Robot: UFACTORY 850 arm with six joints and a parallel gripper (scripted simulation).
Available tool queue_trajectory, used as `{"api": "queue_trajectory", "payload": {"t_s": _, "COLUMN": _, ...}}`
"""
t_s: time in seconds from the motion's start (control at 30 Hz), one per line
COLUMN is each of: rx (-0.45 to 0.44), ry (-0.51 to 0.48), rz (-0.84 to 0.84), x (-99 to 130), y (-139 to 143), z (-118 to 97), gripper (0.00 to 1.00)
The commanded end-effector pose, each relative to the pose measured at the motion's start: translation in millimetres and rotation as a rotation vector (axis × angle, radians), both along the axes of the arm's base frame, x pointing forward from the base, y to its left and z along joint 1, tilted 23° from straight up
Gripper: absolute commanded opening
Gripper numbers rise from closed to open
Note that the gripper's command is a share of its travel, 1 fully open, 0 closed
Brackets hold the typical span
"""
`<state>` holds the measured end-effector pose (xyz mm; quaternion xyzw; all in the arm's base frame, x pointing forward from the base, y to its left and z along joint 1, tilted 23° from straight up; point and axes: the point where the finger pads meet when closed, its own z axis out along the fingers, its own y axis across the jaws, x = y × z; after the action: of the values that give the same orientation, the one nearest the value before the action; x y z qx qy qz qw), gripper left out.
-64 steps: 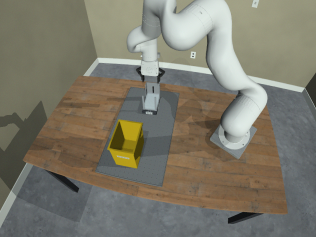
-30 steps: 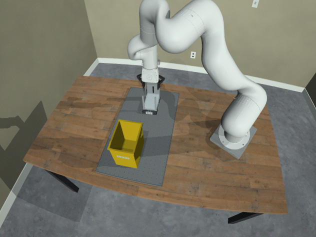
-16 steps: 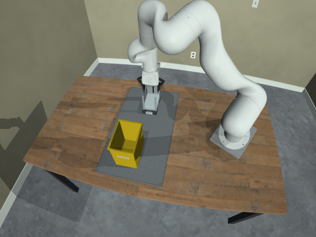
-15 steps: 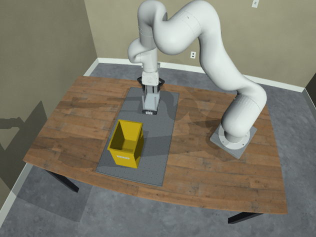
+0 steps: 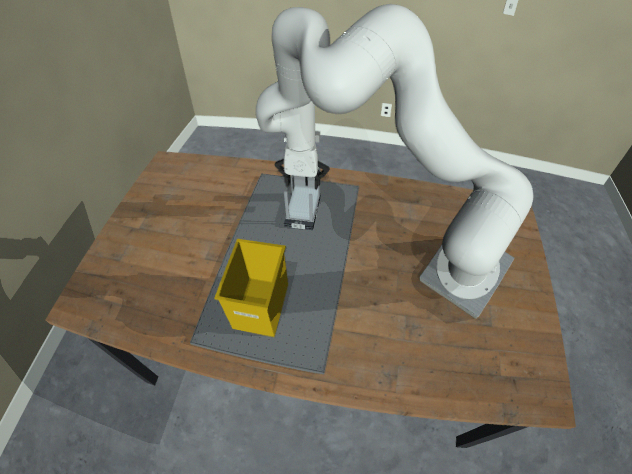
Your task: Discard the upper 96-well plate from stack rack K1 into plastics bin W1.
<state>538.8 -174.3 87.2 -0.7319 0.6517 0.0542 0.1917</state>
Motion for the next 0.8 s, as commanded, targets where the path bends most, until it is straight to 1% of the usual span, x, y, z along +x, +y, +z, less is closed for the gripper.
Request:
{"api": "queue_trajectory", "payload": {"t_s": 0.0, "rx": -0.001, "ry": -0.002, "rz": 0.0, "x": 2, "y": 1, "z": -4, "gripper": 1.0}}
{"api": "queue_trajectory", "payload": {"t_s": 0.77, "rx": -0.001, "ry": -0.002, "rz": 0.0, "x": 7, "y": 13, "z": -35, "gripper": 1.0}}
